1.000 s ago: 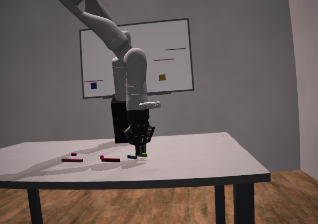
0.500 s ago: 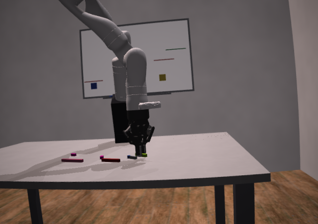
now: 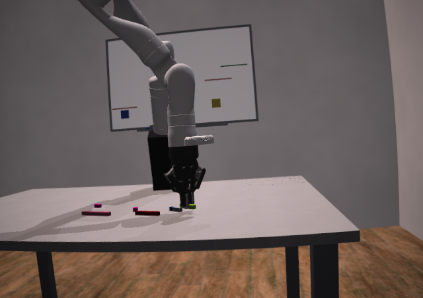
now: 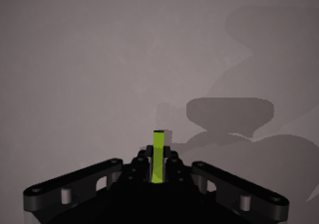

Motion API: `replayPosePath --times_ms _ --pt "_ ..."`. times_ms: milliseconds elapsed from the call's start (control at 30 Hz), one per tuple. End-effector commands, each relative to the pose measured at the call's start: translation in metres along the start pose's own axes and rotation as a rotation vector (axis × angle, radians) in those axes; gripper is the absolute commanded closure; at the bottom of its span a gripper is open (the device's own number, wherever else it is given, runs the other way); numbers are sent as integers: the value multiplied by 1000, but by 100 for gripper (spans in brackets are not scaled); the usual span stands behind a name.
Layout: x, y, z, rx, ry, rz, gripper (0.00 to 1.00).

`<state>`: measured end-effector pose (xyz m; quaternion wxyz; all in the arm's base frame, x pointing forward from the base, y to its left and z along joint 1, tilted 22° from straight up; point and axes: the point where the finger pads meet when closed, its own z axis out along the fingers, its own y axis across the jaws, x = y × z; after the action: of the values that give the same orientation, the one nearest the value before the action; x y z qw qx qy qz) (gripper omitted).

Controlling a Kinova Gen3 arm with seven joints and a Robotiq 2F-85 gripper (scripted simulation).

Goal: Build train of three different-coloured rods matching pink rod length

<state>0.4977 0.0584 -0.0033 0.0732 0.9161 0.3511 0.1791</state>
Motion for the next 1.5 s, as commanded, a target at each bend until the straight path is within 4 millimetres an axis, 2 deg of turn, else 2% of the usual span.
replayPosePath --times_ms 0,800,1467 --pt "1 0 -1 -1 1 0 95" --pt "1 0 1 -1 1 0 95" --pt "1 0 11 -1 1 0 95"
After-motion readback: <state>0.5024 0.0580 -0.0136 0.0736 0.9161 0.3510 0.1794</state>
